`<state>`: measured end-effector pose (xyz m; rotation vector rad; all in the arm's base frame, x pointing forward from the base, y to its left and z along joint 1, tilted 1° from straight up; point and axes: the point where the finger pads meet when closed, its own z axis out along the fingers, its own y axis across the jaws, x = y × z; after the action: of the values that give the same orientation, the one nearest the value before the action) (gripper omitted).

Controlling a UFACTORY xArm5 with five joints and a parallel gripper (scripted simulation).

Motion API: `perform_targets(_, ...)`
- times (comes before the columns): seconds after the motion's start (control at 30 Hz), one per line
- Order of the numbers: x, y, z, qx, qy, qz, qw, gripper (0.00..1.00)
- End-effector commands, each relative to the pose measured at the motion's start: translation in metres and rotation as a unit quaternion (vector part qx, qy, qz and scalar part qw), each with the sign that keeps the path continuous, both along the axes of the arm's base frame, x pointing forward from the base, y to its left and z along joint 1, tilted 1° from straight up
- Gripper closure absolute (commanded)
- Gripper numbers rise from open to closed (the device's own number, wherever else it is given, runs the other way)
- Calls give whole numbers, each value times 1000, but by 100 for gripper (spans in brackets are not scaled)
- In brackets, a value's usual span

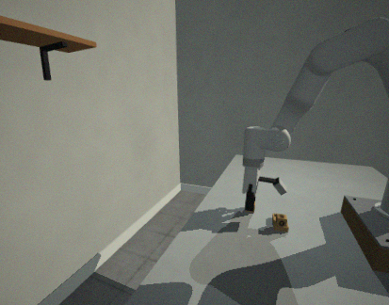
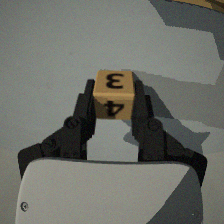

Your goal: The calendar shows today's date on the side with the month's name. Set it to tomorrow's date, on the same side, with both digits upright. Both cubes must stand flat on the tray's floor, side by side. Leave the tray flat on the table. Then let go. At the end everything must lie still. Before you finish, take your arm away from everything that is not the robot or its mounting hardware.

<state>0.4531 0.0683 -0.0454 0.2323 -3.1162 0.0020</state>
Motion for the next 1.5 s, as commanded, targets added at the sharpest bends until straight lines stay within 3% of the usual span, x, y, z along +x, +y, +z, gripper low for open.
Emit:
perform_targets(0.0,1,0,1,0,-2,0,1000,71)
perform_targets(0.5,1,0,1,0,-2,0,1000,71)
perform_targets(1.0,1,0,1,0,-2,0,1000,51)
perform_targets(1.47,1,0,3,0,-2,0,1000,51)
